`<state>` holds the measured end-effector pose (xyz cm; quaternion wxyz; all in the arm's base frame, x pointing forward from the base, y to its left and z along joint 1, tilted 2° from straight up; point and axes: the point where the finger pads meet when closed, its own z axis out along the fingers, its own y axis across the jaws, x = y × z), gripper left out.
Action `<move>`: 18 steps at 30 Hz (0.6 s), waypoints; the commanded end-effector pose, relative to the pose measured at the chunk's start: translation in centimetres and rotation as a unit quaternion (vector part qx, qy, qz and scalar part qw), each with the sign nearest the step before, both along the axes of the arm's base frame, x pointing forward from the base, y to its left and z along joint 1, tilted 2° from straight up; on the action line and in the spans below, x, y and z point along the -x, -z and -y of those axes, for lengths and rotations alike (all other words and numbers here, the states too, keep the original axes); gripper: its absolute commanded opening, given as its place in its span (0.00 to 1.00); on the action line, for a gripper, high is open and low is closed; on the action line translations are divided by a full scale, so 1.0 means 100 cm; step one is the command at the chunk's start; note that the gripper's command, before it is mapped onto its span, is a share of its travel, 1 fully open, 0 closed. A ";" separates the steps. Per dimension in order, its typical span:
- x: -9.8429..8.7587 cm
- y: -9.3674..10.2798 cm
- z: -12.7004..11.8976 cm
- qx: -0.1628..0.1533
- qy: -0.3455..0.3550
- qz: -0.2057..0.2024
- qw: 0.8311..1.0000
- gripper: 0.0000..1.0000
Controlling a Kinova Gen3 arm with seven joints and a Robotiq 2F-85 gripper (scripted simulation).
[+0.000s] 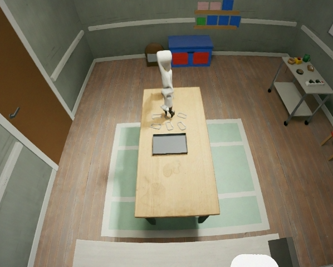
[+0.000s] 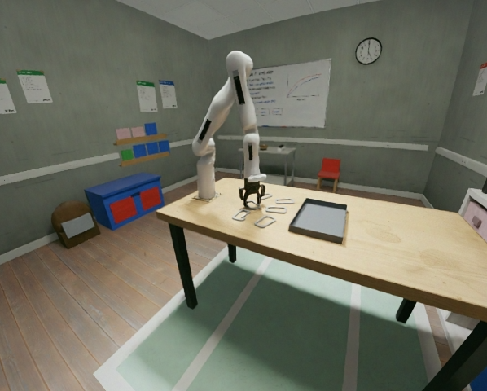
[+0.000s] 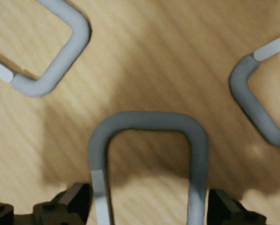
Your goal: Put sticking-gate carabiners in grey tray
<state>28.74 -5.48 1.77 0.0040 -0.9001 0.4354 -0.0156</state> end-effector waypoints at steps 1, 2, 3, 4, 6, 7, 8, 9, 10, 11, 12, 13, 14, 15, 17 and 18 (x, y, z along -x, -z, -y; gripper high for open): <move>0.000 0.000 0.000 0.000 0.000 0.001 1.000 0.75; 0.000 0.000 0.000 0.000 0.000 0.001 1.000 0.75; 0.000 0.000 0.000 0.000 0.000 0.001 1.000 0.75; 0.000 0.000 0.000 0.000 0.000 0.001 1.000 0.75; 0.000 0.000 0.000 0.000 0.000 0.001 1.000 0.75; 0.000 0.000 0.000 0.000 0.000 0.001 1.000 0.75; 0.000 0.000 0.000 0.000 0.000 0.001 1.000 0.71; 0.000 0.000 0.000 0.000 0.000 0.001 1.000 0.71; 0.000 0.000 0.000 0.000 0.000 0.001 1.000 0.71; 0.000 0.000 0.000 0.000 0.000 0.001 1.000 0.71; 0.000 0.000 0.000 0.000 0.000 0.001 1.000 0.71; 0.000 0.000 0.000 0.000 0.000 0.001 1.000 0.71; 0.000 0.000 0.000 0.000 0.000 0.001 1.000 0.71; 0.000 0.000 0.000 0.000 0.000 0.001 1.000 0.71; 0.000 0.000 0.000 0.000 0.000 0.001 1.000 0.71; 0.000 0.000 0.000 0.000 0.000 0.001 1.000 0.71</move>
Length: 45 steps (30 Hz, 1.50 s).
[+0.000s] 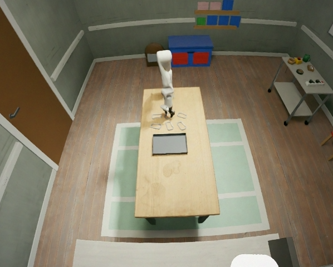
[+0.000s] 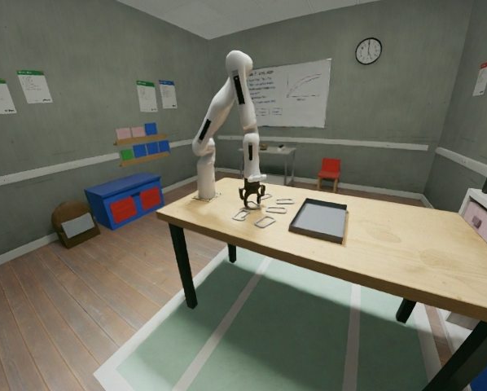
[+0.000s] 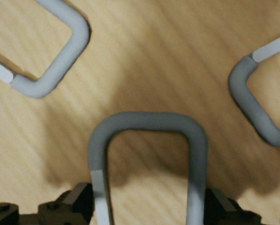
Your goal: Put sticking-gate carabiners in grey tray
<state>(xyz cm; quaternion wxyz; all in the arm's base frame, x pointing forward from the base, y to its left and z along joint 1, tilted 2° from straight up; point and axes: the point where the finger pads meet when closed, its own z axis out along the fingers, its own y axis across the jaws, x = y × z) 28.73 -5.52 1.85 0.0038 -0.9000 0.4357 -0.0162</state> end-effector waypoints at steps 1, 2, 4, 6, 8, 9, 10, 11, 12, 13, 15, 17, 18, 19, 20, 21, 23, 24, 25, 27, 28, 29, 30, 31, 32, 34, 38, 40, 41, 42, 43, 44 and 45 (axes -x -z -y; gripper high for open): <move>0.000 0.001 0.000 0.000 0.000 0.000 1.000 0.71; 0.000 0.001 0.000 0.000 0.000 0.000 1.000 0.71; 0.000 0.001 0.000 0.000 0.000 0.000 1.000 0.71; 0.000 0.001 0.000 0.000 0.000 0.000 1.000 0.71; 0.000 0.000 0.000 0.000 0.000 0.001 1.000 0.67; 0.000 0.000 0.000 0.000 0.000 0.001 1.000 0.67; 0.000 0.000 0.000 0.000 0.000 0.001 1.000 0.67; 0.000 0.000 0.000 0.000 0.000 0.001 1.000 0.67; 0.000 0.000 0.000 0.000 0.000 0.001 1.000 0.67; 0.000 0.000 0.000 0.000 0.000 0.001 1.000 0.67; 0.000 0.000 0.000 0.000 0.000 0.001 1.000 0.67; 0.000 0.000 0.000 0.000 0.000 0.001 1.000 0.67; 0.000 0.000 0.000 0.000 0.000 0.001 1.000 0.67; 0.000 0.000 0.000 0.000 0.000 0.001 1.000 0.67; 0.000 0.000 0.000 0.000 0.000 0.001 1.000 0.67; 0.000 0.000 0.000 0.000 0.000 0.001 1.000 0.67; 0.000 0.000 0.000 0.000 0.000 0.001 1.000 0.67; 0.000 -0.001 0.000 0.000 0.000 0.001 1.000 0.63; 0.000 -0.001 0.000 0.000 0.000 0.001 1.000 0.63; 0.000 -0.001 0.000 0.000 0.000 0.001 1.000 0.63; 0.000 -0.001 0.000 0.000 0.000 0.001 1.000 0.63; 0.000 -0.001 0.000 0.000 0.000 0.001 1.000 0.63; 0.000 -0.001 0.000 0.000 0.000 0.001 1.000 0.63; 0.000 -0.001 0.000 0.000 0.000 0.001 1.000 0.63; 0.000 -0.001 0.000 0.000 0.000 0.001 1.000 0.63; 0.000 -0.001 0.000 0.000 0.000 0.001 1.000 0.63; 0.000 -0.001 0.000 0.000 0.000 0.001 1.000 0.63; 0.000 -0.001 0.000 0.000 0.000 0.001 1.000 0.63; 0.000 -0.002 0.001 0.001 0.001 0.001 1.000 0.61; 0.000 -0.002 0.001 0.001 0.001 0.001 1.000 0.61; 0.000 -0.002 0.001 0.001 0.001 0.001 1.000 0.61; 0.000 -0.002 0.001 0.001 0.001 0.001 1.000 0.61; 0.000 -0.002 0.001 0.001 0.001 0.001 1.000 0.61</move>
